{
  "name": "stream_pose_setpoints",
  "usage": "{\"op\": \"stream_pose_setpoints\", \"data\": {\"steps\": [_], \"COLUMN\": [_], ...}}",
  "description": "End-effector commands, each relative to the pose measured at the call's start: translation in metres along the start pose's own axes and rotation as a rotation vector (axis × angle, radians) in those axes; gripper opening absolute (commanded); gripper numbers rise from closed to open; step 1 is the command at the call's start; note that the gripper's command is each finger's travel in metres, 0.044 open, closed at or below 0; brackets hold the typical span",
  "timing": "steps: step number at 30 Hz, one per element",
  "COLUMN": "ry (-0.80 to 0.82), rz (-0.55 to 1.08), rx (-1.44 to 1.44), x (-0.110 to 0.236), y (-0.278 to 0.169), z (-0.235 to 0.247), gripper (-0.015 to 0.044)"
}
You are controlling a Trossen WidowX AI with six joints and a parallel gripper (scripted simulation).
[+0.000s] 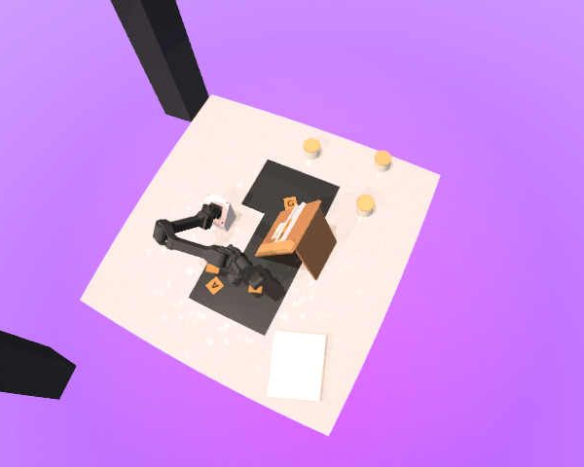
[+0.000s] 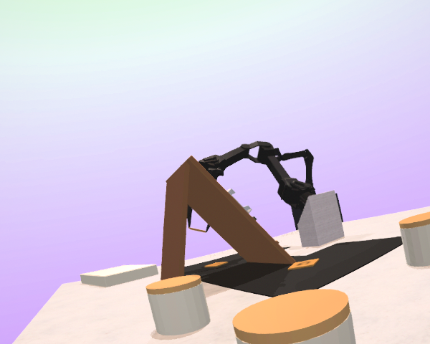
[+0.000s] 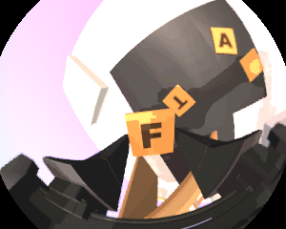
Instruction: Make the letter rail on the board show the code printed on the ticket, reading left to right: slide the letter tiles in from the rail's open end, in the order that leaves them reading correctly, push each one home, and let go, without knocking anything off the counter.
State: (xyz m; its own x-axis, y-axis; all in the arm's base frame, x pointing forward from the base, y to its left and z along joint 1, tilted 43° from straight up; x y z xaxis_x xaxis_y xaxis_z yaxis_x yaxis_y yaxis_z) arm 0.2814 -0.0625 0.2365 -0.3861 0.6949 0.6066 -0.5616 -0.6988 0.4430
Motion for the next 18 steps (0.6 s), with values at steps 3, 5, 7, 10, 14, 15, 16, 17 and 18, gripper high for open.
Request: {"op": "stream_pose_setpoints", "data": {"steps": [3, 5, 7, 10, 14, 15, 16, 17, 18], "ry": [0.076, 0.104, 0.133, 0.176, 0.233, 0.248, 0.262, 0.277, 0.291], "rz": [0.042, 0.057, 0.073, 0.096, 0.125, 0.132, 0.139, 0.146, 0.153], "rx": [0.088, 0.117, 0.145, 0.187, 0.242, 0.256, 0.269, 0.282, 0.295], "x": [0.016, 0.023, 0.029, 0.04, 0.055, 0.059, 0.063, 0.067, 0.072], "y": [-0.018, -0.024, -0.03, -0.039, -0.051, -0.054, -0.056, -0.059, -0.062], "z": [0.013, 0.017, 0.021, 0.027, 0.033, 0.035, 0.036, 0.037, 0.039], "gripper": [0.0, 0.0, 0.0, 0.0, 0.0, 0.0, 0.0, 0.0, 0.0]}}
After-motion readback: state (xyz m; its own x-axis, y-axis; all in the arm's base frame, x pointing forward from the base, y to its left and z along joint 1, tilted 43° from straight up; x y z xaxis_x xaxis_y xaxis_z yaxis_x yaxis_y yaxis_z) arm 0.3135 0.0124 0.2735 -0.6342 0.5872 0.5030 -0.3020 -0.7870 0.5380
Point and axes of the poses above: the point midway between the two fingers, 35 mm back from their tips, its own x axis back along the fingers, its own z axis across the jaws, y = z × x, the point moved 9 cm from there along x, back along the fingers, and after that the axes turned 10 degrees about -x, right-handed, at the moved point
